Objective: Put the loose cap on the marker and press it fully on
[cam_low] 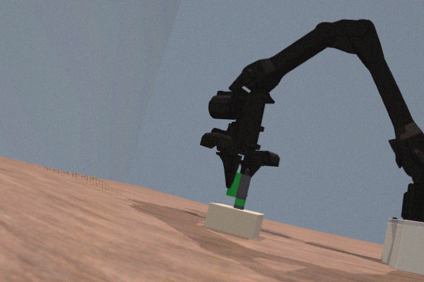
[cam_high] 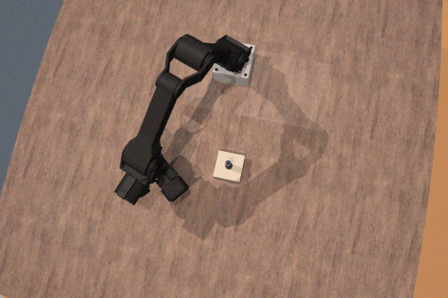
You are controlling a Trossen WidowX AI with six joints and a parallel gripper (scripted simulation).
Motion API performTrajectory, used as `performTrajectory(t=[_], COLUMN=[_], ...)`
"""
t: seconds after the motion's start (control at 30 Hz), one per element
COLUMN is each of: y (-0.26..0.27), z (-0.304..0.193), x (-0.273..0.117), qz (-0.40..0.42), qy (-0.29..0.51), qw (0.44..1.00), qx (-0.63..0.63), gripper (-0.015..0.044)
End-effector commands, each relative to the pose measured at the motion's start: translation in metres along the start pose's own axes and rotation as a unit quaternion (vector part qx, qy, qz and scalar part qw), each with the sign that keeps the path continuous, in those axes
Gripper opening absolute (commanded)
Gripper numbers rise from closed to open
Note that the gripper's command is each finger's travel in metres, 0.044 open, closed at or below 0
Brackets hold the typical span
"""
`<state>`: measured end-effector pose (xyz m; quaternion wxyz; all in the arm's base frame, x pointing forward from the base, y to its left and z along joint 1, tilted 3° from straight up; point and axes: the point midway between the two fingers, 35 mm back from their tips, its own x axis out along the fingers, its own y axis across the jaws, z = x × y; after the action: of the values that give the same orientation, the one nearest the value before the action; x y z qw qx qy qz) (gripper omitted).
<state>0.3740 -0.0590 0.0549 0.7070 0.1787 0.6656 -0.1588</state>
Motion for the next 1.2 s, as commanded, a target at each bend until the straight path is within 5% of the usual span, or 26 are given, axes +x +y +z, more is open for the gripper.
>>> performTrajectory(t=[0.0,1.17], y=[0.006,0.090], z=[-0.001,-0.115], x=[-0.008,-0.055], qz=[0.001,0.005], qy=[-0.009,-0.003], qw=[1.000,1.000], qx=[0.001,0.001], gripper=[0.0000,0.0000])
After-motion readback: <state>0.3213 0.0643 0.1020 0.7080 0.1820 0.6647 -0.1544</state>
